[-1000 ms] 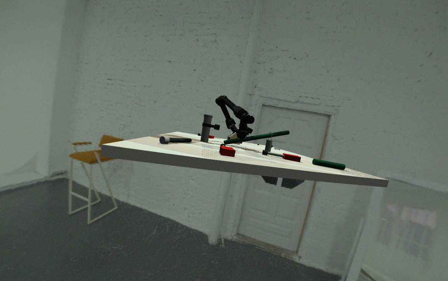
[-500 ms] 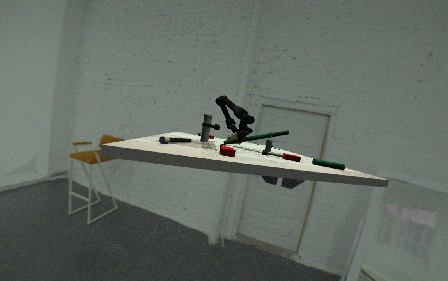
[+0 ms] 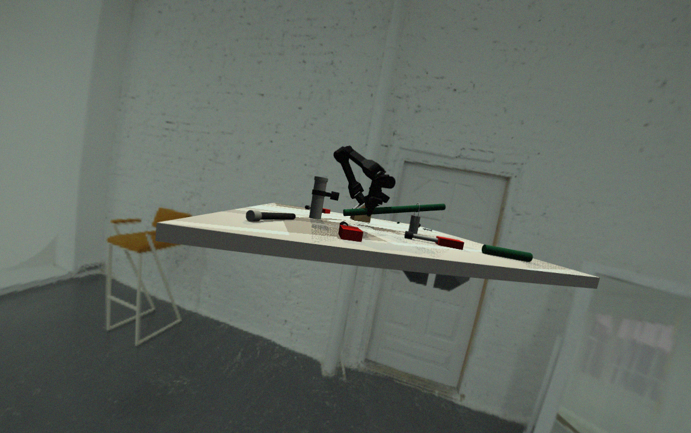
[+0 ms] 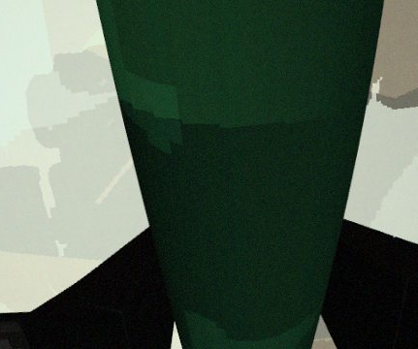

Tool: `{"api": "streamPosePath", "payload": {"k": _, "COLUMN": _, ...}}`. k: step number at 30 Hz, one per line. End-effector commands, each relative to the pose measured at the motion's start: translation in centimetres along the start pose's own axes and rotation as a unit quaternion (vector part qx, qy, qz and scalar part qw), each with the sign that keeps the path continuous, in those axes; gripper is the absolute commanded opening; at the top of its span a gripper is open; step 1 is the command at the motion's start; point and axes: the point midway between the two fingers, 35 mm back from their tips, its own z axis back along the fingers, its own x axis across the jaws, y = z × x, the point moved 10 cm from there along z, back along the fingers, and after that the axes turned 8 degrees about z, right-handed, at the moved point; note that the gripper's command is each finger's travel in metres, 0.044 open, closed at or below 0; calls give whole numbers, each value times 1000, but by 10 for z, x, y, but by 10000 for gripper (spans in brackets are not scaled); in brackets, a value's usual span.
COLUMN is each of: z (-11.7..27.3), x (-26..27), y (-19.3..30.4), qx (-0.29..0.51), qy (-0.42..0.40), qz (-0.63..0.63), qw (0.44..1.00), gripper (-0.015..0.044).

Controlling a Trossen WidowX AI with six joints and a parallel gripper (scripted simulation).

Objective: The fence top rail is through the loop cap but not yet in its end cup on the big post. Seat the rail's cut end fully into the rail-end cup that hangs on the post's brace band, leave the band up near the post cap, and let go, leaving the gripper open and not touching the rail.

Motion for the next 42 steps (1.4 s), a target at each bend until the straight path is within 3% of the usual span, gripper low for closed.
{"api": "streamPosePath", "payload": {"k": 1, "z": 16, "x": 0, "y": -2, "qx": 28, "qy": 1, "qz": 1, "qw": 1000, "gripper": 0}}
{"api": "streamPosePath", "payload": {"k": 11, "z": 48, "x": 4, "y": 2, "qx": 96, "qy": 3, "qz": -4, "qw": 995, "gripper": 0}}
{"api": "streamPosePath", "payload": {"k": 42, "z": 51, "x": 1, "y": 4, "qx": 88, "qy": -2, "qz": -5, "qw": 996, "gripper": 0}}
